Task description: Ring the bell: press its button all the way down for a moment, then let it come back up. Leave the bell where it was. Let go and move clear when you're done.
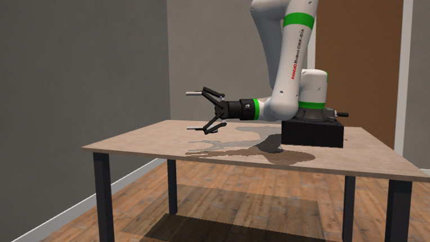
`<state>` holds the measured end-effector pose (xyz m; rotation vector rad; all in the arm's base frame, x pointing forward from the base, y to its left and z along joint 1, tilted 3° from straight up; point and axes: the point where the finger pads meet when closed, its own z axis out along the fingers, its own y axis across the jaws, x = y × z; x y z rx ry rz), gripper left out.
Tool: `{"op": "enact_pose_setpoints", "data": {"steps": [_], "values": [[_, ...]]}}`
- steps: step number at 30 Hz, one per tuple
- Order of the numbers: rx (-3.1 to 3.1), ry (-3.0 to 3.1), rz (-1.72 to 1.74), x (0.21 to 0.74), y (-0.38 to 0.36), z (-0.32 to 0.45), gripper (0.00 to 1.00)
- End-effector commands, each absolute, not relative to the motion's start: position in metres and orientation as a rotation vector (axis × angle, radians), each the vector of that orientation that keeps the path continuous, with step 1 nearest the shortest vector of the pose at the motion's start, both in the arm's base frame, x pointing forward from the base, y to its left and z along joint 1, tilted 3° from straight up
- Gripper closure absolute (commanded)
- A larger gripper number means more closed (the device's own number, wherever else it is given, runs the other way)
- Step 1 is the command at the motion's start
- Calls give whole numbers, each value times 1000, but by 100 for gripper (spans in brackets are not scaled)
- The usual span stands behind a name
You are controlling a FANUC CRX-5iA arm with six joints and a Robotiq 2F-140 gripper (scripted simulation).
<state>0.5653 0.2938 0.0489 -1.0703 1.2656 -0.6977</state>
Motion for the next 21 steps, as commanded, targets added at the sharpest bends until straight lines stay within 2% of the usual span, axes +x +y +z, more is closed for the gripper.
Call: {"op": "enact_pose_setpoints", "data": {"steps": [1,21], "values": [[-1070,1265,-698,565,294,49,0],[-1064,1278,-696,565,291,49,0]]}}
